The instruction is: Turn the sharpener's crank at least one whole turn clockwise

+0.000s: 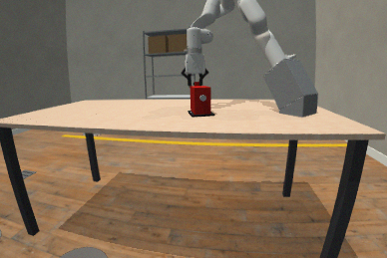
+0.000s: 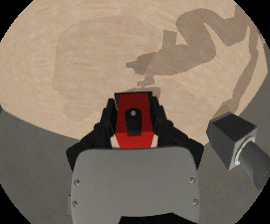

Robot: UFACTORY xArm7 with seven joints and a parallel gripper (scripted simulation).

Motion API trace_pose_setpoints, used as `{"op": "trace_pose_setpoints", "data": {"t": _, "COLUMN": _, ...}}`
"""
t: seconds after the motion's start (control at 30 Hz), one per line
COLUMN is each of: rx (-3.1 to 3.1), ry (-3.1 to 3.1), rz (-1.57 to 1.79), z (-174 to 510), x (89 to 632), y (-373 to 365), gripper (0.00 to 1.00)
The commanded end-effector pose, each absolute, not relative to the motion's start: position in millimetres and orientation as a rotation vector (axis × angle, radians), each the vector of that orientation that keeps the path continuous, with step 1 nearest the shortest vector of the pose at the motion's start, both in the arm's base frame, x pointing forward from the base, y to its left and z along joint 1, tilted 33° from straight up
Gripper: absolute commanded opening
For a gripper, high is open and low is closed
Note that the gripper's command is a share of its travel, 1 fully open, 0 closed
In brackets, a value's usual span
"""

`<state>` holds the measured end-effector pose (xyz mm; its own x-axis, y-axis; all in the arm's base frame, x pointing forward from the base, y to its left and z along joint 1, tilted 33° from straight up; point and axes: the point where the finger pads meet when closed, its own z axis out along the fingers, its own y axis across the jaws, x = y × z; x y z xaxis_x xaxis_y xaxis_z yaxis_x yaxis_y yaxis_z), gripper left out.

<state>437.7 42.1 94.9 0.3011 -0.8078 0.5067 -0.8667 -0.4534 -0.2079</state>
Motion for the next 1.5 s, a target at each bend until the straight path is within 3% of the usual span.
{"op": "trace_pose_setpoints", "data": {"t": 0.0, "rx": 2.450, "ry": -1.581, "rz": 0.858, "z": 96, "x": 438, "y": 43, "gripper": 0.54}}
{"op": "trace_pose_setpoints", "data": {"t": 1.47, "rx": 2.450, "ry": -1.581, "rz": 0.858, "z": 128, "x": 423, "y": 58, "gripper": 0.54}}
